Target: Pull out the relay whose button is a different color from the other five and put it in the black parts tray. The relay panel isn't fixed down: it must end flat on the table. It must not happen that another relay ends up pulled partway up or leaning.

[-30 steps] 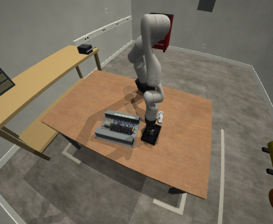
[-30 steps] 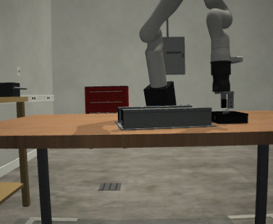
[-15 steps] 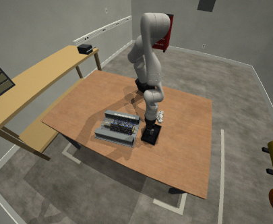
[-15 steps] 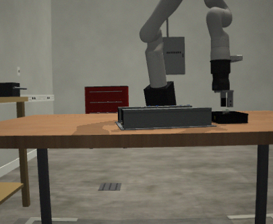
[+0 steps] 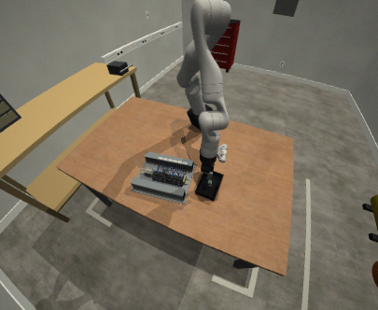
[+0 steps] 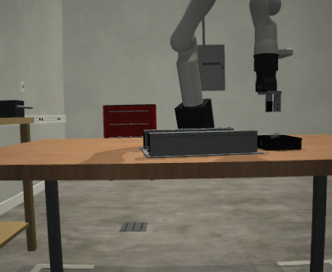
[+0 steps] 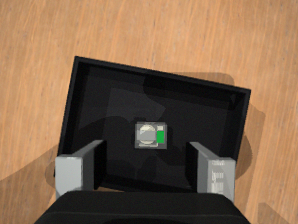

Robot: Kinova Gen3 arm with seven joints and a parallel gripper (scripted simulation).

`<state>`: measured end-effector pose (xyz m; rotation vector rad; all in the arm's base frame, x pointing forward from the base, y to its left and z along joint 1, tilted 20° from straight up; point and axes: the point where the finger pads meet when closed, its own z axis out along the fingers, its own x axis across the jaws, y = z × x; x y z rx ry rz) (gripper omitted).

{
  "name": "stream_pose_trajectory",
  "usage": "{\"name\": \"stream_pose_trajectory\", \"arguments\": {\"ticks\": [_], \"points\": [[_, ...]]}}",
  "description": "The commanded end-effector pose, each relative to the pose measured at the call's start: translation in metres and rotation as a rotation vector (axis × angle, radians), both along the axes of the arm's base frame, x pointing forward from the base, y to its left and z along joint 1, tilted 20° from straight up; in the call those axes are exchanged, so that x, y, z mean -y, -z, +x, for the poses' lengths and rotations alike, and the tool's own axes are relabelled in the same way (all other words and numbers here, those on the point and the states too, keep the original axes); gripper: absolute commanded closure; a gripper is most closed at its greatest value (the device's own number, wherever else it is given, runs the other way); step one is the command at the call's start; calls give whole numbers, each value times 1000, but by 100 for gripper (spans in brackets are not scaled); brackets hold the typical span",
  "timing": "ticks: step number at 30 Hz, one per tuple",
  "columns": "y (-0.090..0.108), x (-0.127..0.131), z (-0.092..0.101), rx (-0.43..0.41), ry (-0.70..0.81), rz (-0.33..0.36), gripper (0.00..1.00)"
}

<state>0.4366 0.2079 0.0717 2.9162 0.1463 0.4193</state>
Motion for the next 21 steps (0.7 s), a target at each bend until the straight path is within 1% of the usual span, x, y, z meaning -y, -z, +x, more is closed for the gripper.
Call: {"name": "stream_pose_trajectory", "arguments": {"ticks": [1,21], "points": [[-15,-10,-3,8,-8,11,2],[-17,-10,-4,8,-8,11,2]]}}
